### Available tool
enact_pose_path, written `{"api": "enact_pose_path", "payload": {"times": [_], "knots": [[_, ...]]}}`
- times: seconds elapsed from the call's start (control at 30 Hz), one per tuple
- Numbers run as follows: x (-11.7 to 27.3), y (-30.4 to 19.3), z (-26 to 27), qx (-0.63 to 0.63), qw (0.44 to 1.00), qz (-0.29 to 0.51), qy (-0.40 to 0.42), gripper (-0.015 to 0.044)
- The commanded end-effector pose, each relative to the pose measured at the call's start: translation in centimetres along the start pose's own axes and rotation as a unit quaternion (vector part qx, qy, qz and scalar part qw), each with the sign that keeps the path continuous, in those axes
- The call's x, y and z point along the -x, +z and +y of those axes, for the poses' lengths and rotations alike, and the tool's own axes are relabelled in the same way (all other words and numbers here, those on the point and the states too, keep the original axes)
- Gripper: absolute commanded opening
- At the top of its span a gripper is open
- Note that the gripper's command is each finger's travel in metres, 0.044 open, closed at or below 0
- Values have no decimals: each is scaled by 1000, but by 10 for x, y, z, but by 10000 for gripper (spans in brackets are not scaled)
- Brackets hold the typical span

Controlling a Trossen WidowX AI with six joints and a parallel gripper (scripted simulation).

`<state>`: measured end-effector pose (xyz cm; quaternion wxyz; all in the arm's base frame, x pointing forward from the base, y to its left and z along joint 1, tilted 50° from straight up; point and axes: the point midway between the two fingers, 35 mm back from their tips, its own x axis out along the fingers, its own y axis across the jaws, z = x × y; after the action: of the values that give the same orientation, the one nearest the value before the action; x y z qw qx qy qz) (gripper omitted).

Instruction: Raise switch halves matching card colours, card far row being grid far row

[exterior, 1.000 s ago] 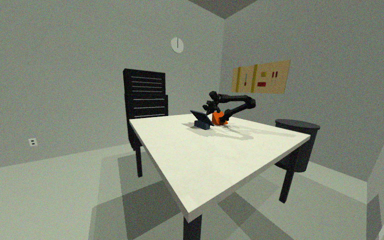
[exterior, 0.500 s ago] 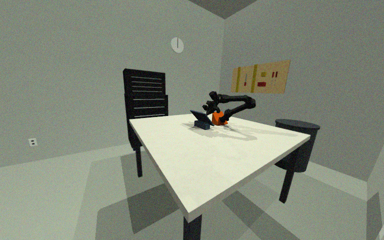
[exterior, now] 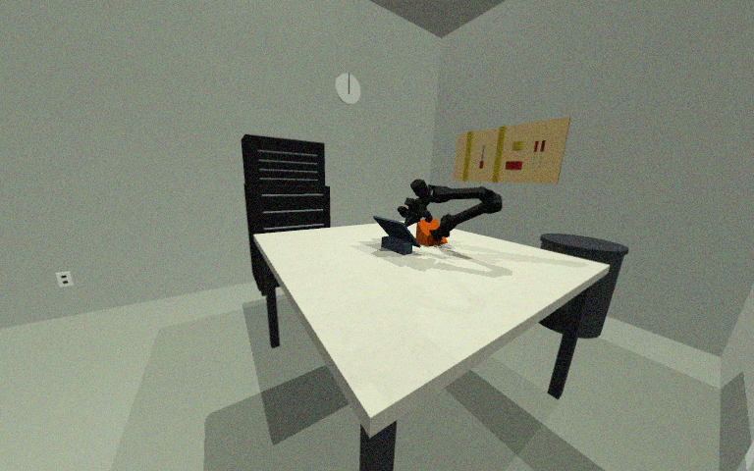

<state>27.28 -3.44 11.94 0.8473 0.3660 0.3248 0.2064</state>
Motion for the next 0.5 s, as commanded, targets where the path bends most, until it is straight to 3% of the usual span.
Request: {"api": "enact_pose_path", "payload": {"times": [0.0, 0.47], "knots": [[-1, -2, -2, -3, 1000, 1, -3, 0], [9, 0, -5, 0, 1000, 7, -7, 0]]}}
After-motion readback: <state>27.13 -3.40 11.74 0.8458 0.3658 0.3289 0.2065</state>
